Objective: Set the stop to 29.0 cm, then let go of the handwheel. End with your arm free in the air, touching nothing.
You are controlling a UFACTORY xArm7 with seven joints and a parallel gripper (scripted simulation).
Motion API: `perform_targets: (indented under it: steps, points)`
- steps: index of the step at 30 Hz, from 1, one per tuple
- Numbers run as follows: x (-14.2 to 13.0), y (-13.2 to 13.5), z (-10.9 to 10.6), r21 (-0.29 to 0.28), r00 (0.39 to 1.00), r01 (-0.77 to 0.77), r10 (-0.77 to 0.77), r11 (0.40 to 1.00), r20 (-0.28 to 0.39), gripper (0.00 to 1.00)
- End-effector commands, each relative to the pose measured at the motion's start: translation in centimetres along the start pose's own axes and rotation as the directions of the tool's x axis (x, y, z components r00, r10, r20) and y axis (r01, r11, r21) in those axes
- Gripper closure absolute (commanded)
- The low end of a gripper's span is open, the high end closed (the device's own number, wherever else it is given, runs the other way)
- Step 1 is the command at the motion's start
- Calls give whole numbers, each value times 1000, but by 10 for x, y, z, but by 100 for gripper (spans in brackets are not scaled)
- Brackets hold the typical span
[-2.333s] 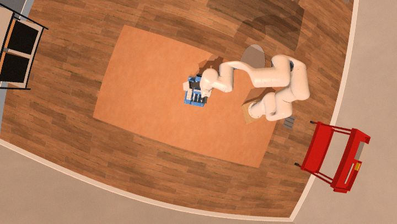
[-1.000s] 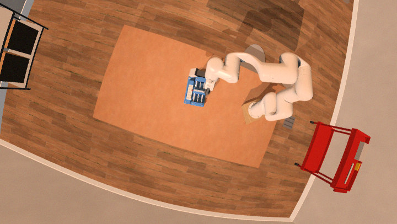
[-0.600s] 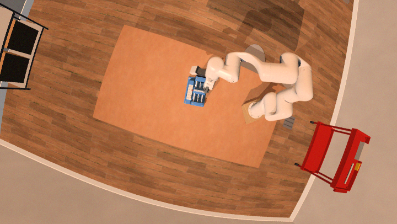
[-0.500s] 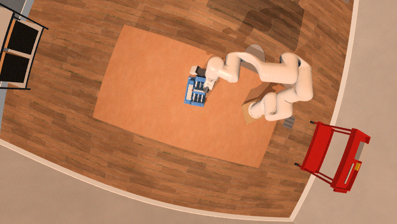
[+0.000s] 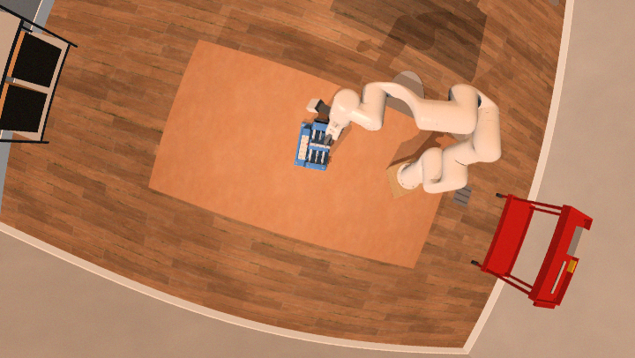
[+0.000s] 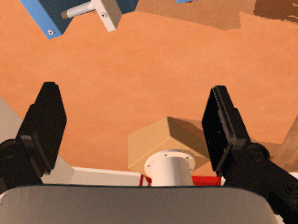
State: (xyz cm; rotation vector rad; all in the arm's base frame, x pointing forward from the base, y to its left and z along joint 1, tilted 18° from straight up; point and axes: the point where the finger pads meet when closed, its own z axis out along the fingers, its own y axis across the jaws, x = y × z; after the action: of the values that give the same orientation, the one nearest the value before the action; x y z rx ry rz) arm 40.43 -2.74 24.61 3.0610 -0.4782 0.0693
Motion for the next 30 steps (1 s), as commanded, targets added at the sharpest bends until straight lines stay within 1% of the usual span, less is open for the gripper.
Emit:
perform_targets:
  steps: [1, 4, 6, 21, 23, 30]
  points:
    - [1, 0, -2, 0, 1000, -5, 5, 1000, -5, 0]
    - [1, 0, -2, 0, 1000, -5, 5, 1000, -5, 0]
    - [7, 12, 0, -14, 986, -165, 165, 986, -36, 0]
    - [7, 12, 0, -14, 986, -165, 165, 986, -36, 0]
    - [13, 24, 1, -18, 948, -312, 310, 950, -68, 0]
    - [13, 24, 1, -18, 948, -312, 310, 950, -68, 0]
